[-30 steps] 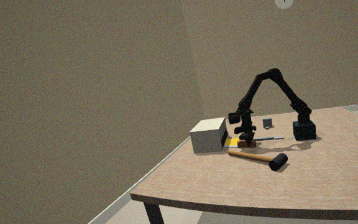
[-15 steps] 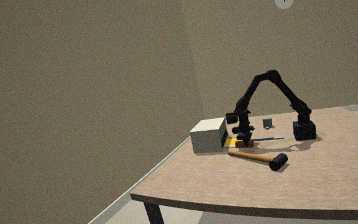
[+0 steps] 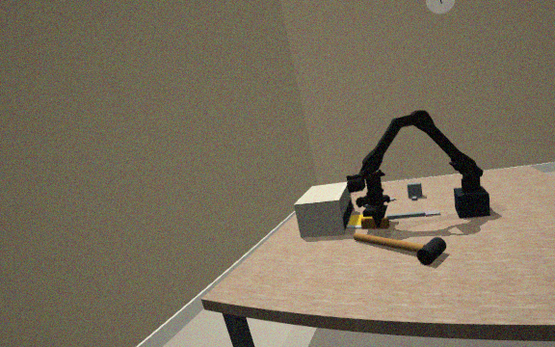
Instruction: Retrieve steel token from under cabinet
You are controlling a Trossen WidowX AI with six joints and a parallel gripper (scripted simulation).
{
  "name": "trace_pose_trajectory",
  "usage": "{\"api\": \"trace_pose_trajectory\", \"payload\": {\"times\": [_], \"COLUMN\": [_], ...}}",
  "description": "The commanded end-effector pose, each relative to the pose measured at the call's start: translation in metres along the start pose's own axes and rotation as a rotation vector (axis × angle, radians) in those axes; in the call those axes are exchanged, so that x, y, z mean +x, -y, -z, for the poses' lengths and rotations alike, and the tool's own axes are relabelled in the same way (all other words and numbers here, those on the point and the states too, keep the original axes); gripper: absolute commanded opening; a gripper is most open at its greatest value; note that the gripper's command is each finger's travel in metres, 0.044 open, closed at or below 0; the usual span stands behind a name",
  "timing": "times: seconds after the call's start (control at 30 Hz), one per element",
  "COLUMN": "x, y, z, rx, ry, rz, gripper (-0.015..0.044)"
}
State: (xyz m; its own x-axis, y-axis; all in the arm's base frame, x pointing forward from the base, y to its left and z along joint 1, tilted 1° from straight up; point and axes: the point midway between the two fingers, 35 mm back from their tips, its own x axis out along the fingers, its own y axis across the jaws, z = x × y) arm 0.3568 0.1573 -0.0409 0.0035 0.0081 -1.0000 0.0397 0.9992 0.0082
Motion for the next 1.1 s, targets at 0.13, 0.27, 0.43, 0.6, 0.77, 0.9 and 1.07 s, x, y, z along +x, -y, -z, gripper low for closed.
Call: {"api": "trace_pose_trajectory", "payload": {"times": [0.13, 0.27, 0.43, 0.6, 0.77, 0.9, 1.07], "x": [0.0, 0.0, -0.001, -0.001, -0.001, -0.001, 0.0], "y": [0.0, 0.0, 0.0, 0.001, 0.001, 0.001, 0.001], "z": [-0.01, -0.014, -0.019, -0.023, -0.028, -0.032, -0.034], "rx": [-0.002, -0.002, -0.002, -0.002, -0.002, -0.002, -0.002], "ry": [0.004, 0.004, 0.004, 0.004, 0.005, 0.005, 0.005], "rz": [-0.002, -0.002, -0.002, -0.002, -0.002, -0.002, -0.002], "gripper": [0.0, 0.0, 0.0, 0.0, 0.0, 0.0, 0.0]}}
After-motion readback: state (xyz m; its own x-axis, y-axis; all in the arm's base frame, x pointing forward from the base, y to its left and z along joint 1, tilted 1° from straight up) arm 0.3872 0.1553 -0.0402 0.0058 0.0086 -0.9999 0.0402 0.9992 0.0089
